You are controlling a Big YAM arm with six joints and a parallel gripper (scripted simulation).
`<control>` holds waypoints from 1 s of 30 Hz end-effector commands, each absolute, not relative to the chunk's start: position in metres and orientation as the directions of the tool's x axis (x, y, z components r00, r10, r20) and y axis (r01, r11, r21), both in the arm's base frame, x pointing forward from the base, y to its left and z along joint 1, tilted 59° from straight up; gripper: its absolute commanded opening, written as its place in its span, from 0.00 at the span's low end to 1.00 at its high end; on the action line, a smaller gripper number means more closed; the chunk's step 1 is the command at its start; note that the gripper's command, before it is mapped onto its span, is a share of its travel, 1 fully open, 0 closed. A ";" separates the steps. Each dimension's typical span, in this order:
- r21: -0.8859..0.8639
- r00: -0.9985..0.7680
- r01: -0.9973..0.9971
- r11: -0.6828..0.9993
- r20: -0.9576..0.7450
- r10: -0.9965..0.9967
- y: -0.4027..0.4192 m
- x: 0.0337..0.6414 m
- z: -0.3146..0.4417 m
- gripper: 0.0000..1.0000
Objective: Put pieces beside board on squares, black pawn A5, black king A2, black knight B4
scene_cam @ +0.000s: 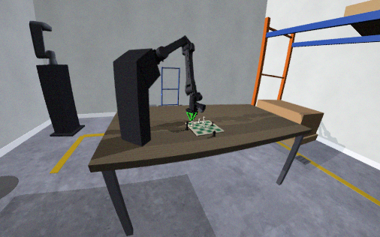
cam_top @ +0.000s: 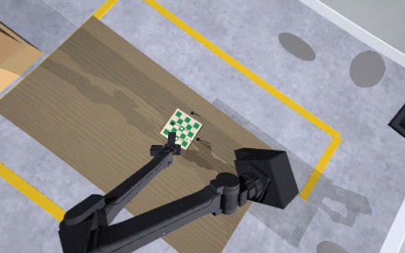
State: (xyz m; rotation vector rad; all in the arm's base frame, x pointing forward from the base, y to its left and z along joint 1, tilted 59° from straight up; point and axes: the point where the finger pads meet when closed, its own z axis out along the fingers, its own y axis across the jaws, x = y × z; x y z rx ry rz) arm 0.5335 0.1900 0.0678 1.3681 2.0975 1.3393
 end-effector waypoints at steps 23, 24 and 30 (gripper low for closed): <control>0.821 -0.501 0.560 0.110 0.230 0.835 0.194 0.533 0.062 0.00; 0.821 -0.501 0.560 0.110 0.230 0.835 0.194 0.533 0.062 0.00; 0.821 -0.501 0.560 0.110 0.230 0.835 0.194 0.533 0.062 0.00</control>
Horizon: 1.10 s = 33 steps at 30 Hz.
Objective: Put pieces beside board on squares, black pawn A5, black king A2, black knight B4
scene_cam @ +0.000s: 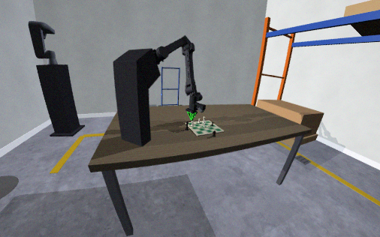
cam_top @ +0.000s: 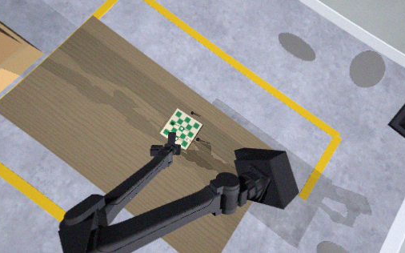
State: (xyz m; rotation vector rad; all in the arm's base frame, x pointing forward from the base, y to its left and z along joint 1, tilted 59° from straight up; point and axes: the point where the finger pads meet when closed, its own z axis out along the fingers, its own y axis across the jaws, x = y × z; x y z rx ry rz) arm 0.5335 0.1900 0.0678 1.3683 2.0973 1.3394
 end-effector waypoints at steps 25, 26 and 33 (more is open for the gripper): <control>0.822 -0.489 0.559 0.111 0.220 0.844 0.173 0.522 0.074 0.00; 0.822 -0.489 0.559 0.111 0.219 0.844 0.170 0.518 0.077 0.00; 0.824 -0.491 0.556 0.110 0.218 0.844 0.145 0.485 0.104 0.00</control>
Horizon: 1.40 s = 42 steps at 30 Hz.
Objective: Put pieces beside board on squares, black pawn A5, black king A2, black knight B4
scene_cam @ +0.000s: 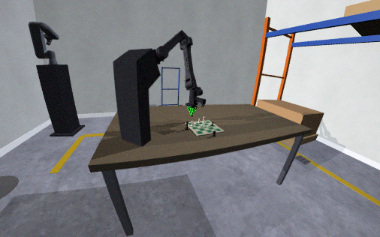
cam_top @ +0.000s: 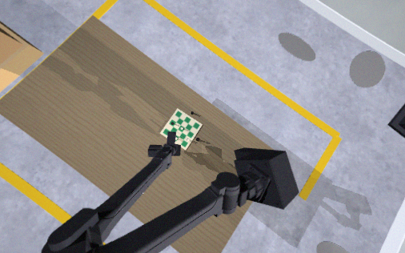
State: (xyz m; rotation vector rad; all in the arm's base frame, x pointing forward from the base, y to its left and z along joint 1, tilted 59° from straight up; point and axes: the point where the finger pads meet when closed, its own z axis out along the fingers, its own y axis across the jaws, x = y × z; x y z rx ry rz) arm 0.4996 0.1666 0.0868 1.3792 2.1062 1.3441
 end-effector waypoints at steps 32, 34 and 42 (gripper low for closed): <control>0.833 -0.573 0.489 0.258 0.084 0.815 -0.009 0.555 0.075 0.00; 0.843 -0.592 0.455 0.286 0.046 0.805 -0.052 0.568 0.063 0.00; 0.851 -0.632 0.418 0.318 0.021 0.775 -0.066 0.579 0.052 0.00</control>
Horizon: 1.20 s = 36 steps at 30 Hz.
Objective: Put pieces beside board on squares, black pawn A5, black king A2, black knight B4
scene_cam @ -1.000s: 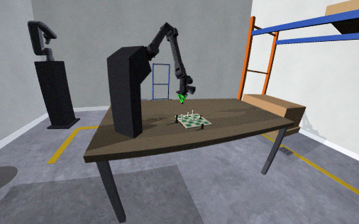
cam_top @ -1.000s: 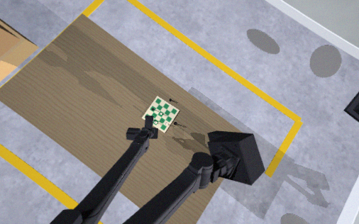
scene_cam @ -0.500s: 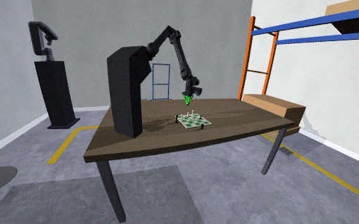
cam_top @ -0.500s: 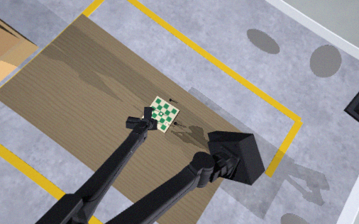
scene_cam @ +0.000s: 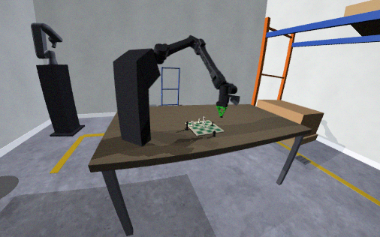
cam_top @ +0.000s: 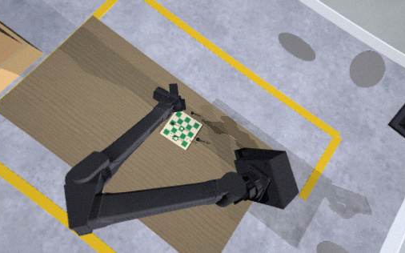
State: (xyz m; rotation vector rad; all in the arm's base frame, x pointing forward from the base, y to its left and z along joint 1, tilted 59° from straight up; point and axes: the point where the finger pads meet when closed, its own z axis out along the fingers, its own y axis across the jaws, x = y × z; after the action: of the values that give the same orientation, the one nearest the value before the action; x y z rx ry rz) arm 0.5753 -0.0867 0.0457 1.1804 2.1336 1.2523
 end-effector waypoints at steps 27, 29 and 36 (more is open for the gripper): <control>0.855 -0.620 0.418 0.309 0.020 0.784 -0.044 0.610 0.030 0.00; 0.855 -0.620 0.418 0.308 0.020 0.784 -0.039 0.617 0.025 0.00; 0.855 -0.620 0.418 0.308 0.020 0.784 -0.026 0.632 0.013 0.00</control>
State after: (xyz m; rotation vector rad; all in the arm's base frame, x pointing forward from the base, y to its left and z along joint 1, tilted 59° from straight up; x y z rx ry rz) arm 0.6217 -0.0318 0.0158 1.0653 2.1927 1.2323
